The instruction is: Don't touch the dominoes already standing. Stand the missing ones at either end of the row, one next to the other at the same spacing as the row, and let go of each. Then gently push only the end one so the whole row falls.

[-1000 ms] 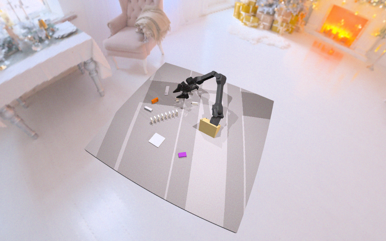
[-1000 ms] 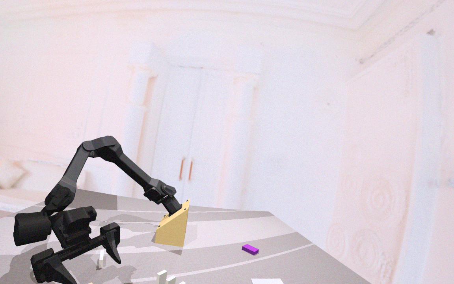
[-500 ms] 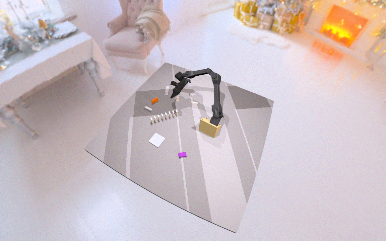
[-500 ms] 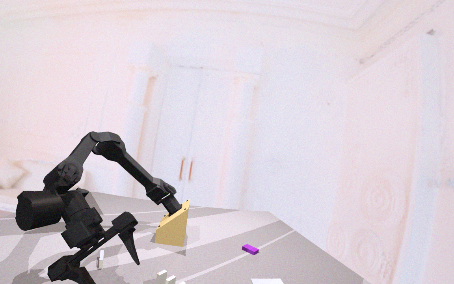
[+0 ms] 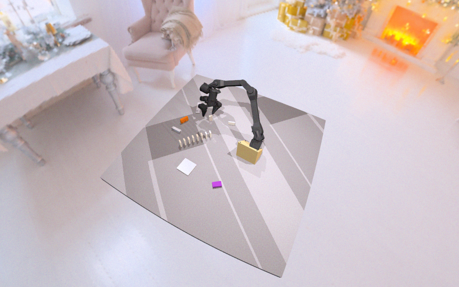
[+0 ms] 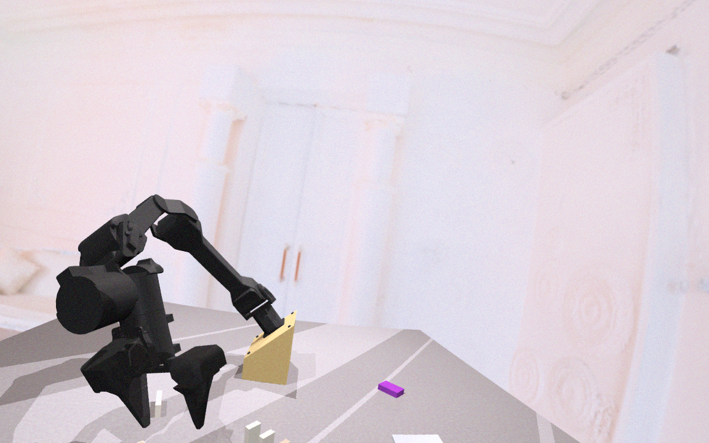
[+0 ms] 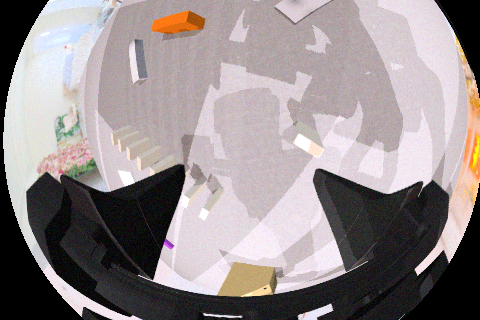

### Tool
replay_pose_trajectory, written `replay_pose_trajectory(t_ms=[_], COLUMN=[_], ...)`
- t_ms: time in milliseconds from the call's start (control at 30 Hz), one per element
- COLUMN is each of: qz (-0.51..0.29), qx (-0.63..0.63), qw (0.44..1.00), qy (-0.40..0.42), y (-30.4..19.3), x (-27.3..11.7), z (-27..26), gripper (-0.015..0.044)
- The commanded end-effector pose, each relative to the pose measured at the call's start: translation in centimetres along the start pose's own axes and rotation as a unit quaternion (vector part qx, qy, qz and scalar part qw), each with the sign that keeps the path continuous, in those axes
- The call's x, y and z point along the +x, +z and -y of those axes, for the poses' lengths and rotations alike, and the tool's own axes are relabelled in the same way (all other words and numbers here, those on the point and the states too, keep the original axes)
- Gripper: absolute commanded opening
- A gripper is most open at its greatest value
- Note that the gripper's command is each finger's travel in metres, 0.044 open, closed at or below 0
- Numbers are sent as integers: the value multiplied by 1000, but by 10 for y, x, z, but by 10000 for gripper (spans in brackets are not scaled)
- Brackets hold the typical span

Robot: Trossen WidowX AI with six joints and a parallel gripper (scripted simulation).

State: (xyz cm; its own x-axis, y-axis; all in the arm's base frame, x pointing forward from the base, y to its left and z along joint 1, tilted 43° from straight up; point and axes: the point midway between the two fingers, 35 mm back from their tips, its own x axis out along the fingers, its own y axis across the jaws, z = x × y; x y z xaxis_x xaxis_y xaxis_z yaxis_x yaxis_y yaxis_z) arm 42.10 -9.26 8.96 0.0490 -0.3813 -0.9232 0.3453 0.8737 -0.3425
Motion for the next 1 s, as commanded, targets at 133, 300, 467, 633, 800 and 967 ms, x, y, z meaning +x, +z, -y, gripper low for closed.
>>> replay_pose_trajectory(t_ms=[133,300,467,633,800,967], qz=[59,59,59,59,60,60], qx=[184,184,184,184,184,184], qw=[967,967,967,967,966,966], qy=[-168,-168,-168,-168,-169,-169], y=[8,8,8,11,12,12], x=[-26,-26,-26,0,33,34], z=[16,16,16,25,38,39], gripper=[440,440,440,440,440,440])
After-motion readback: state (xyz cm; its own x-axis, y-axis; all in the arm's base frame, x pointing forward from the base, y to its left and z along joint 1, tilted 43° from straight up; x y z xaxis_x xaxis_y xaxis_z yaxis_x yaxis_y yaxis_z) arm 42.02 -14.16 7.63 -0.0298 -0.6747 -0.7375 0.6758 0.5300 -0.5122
